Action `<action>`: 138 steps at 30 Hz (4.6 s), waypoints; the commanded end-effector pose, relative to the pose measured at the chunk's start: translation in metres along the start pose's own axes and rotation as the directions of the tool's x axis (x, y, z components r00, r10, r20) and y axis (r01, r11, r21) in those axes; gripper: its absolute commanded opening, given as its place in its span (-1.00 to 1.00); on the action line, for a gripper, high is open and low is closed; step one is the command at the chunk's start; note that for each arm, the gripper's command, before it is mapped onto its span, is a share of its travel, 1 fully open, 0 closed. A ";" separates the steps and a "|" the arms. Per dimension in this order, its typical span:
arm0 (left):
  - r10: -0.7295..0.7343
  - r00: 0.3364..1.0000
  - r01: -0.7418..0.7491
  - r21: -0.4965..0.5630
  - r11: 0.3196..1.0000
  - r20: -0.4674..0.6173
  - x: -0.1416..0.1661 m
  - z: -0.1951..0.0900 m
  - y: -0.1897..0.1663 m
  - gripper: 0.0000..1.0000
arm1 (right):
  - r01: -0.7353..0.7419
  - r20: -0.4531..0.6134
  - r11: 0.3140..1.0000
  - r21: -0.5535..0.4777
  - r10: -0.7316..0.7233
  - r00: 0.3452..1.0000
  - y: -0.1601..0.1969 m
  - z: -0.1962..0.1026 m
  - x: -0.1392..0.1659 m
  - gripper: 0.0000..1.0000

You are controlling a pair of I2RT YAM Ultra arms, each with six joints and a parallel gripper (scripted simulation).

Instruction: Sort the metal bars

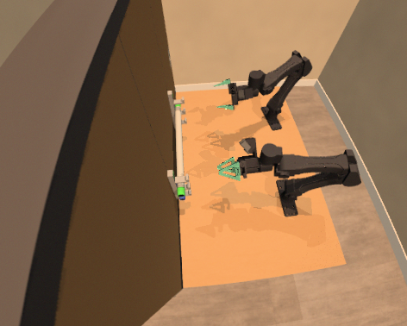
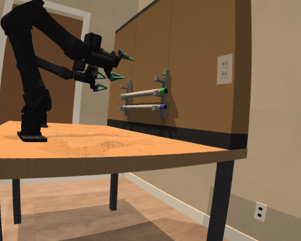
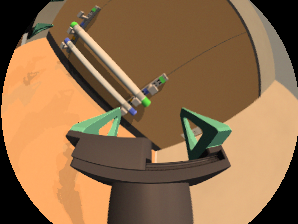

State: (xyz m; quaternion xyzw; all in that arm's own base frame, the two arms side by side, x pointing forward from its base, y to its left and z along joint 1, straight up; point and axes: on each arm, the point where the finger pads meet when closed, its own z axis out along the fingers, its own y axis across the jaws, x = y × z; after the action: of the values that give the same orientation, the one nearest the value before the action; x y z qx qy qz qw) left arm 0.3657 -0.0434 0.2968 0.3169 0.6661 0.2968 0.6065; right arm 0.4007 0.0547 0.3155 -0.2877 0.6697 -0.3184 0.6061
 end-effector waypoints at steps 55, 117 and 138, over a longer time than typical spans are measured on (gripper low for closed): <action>0.622 0.783 -0.620 -0.088 0.780 -0.003 0.000 -0.021 -0.054 1.00 | 0.629 -0.070 0.775 0.063 -0.625 0.778 0.071 0.016 0.005 1.00; 0.622 0.783 -0.620 -0.088 0.780 -0.003 0.010 0.000 -0.067 1.00 | 0.629 -0.070 0.775 0.063 -0.625 0.778 0.083 0.037 0.017 1.00; 0.622 0.783 -0.620 -0.088 0.780 -0.003 0.031 0.046 -0.093 1.00 | 0.629 -0.070 0.775 0.063 -0.625 0.778 0.108 0.081 0.041 1.00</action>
State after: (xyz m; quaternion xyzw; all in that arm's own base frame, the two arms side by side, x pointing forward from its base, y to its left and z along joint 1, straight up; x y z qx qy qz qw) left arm 0.3950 -0.0775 0.1839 0.5264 0.5150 0.4918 0.4646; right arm 0.4616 0.0823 0.1738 -0.4944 0.5473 -0.5261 0.4234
